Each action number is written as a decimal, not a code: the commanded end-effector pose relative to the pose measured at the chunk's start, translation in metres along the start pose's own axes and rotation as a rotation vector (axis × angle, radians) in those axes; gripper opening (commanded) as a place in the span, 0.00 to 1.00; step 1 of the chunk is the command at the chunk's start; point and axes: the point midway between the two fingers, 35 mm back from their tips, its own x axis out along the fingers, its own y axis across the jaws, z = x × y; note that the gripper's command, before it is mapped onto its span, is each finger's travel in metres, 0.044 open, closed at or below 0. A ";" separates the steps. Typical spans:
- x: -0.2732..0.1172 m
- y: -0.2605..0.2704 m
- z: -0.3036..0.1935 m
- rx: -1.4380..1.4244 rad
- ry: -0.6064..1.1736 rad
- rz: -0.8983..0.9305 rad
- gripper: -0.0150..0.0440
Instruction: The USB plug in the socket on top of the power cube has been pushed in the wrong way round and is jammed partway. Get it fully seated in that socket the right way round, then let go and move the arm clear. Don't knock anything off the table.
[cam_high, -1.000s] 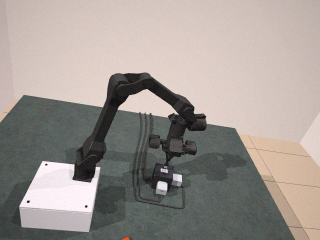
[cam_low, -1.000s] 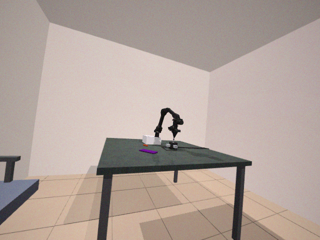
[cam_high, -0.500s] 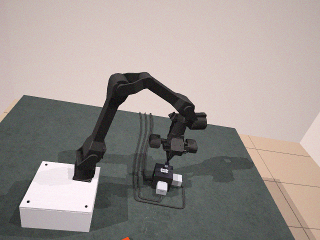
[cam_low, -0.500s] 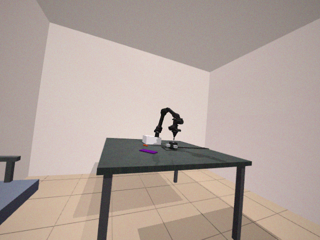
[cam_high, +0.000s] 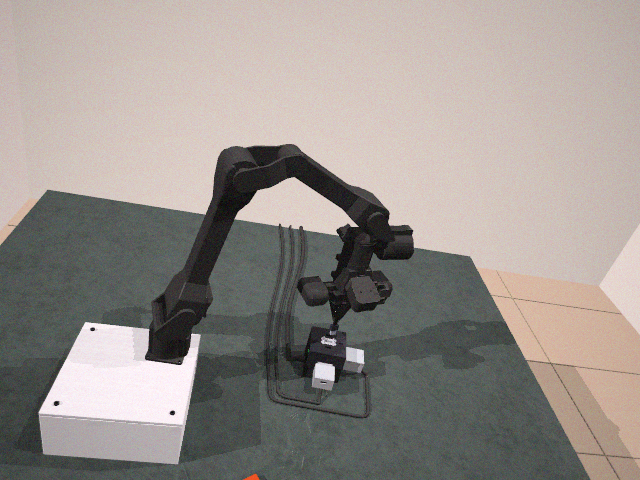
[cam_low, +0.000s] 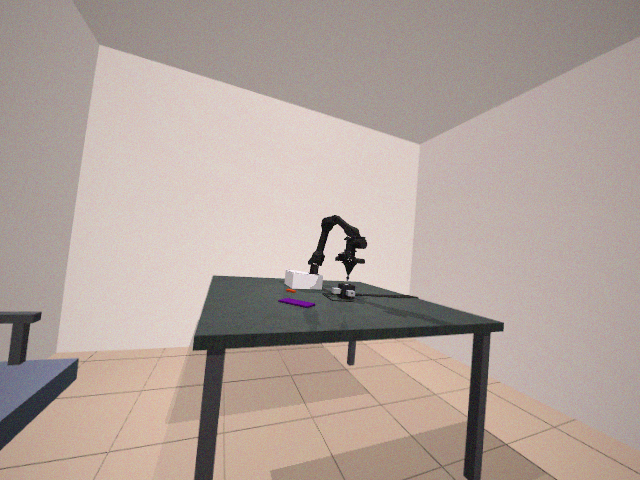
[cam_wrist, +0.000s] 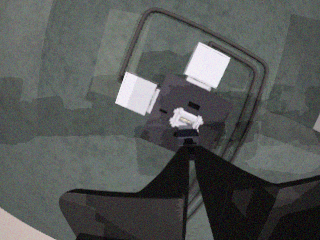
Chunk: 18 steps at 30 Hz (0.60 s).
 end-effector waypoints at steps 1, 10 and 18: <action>0.000 0.000 0.000 -0.130 0.000 -0.001 0.25; 0.000 0.000 0.000 -0.366 0.000 -0.001 0.25; 0.000 0.000 0.000 -0.575 0.000 0.000 0.25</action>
